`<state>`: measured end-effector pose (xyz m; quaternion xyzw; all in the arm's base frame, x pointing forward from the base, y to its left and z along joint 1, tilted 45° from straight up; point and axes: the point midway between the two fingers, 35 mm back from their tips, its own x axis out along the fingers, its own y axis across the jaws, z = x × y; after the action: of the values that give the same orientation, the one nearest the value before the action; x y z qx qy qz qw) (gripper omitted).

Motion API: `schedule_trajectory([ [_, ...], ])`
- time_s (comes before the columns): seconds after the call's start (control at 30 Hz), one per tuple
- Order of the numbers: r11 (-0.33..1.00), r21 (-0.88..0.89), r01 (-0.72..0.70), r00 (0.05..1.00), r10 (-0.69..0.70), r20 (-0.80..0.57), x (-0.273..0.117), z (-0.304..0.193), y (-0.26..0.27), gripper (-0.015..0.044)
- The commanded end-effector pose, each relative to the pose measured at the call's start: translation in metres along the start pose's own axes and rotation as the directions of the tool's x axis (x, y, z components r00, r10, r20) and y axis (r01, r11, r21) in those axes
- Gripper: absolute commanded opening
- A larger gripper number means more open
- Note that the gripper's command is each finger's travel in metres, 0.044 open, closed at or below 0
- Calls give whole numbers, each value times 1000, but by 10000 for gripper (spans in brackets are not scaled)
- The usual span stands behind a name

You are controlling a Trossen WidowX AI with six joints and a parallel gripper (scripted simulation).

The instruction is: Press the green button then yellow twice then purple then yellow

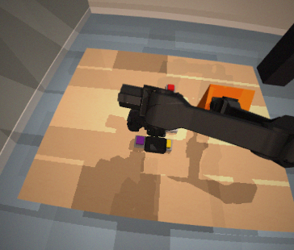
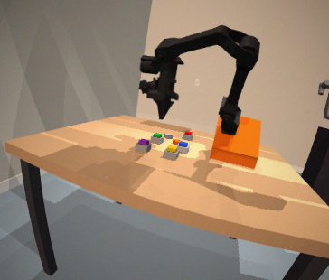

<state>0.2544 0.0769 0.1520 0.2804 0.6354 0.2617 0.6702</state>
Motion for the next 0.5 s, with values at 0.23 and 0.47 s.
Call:
schedule_trajectory([
  [0.23, 1000, 3, -2, 1000, 2, -7, 5, -57, -4, 20],
  [0.47, 1000, 2, -2, 1000, 2, -6, 59, -57, -4, 20],
])
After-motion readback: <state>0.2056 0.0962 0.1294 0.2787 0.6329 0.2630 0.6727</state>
